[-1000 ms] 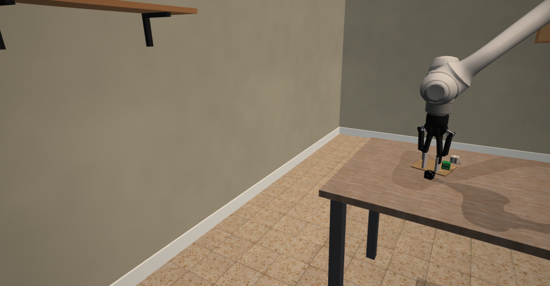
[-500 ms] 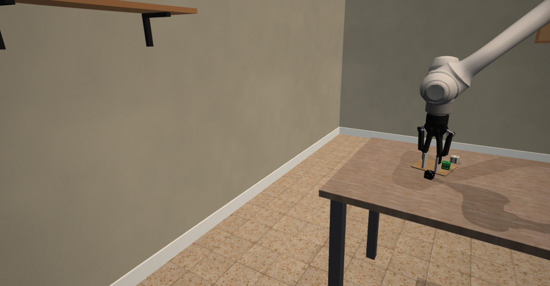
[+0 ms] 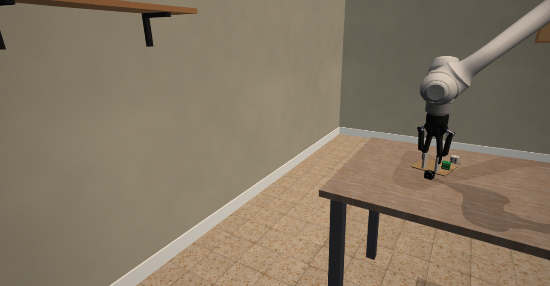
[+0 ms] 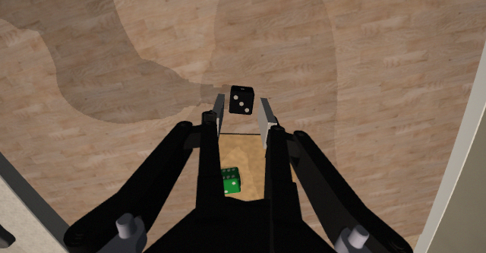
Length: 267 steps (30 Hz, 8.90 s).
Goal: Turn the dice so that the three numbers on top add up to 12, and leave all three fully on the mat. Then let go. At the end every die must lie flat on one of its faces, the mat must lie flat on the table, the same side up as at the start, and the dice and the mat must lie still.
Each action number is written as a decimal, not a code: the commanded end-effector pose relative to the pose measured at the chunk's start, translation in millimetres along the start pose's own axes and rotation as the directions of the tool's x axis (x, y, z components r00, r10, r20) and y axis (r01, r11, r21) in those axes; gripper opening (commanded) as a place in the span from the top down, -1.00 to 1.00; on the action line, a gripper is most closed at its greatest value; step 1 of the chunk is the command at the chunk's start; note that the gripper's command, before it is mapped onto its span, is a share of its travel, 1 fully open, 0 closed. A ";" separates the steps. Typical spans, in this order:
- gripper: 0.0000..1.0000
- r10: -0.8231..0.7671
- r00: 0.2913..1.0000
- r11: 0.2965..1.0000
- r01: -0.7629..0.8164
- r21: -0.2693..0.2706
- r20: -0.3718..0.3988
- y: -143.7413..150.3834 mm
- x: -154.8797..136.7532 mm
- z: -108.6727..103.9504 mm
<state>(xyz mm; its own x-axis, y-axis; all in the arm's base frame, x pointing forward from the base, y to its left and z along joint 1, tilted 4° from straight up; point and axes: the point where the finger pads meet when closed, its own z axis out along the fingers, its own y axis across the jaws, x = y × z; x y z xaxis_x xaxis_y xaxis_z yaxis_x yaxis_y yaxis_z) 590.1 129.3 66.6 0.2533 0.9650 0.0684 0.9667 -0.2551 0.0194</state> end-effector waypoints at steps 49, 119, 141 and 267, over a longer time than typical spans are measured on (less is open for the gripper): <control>0.44 0.000 1.000 1.000 0.000 0.000 0.000 0.0 0.0 34.2; 0.68 0.000 1.000 1.000 0.000 0.000 0.000 0.0 0.0 -12.7; 0.68 -0.002 1.000 1.000 0.002 0.000 0.000 0.0 0.0 -65.8; 0.68 -0.254 -0.402 -0.847 0.532 -0.001 0.880 -1.4 -0.2 -39.4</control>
<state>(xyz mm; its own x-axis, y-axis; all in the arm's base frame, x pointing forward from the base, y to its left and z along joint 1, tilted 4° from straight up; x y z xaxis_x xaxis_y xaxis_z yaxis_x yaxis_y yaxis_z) 589.1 125.4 108.1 -0.3511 -0.2973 -0.8879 -0.6816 0.7313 0.0247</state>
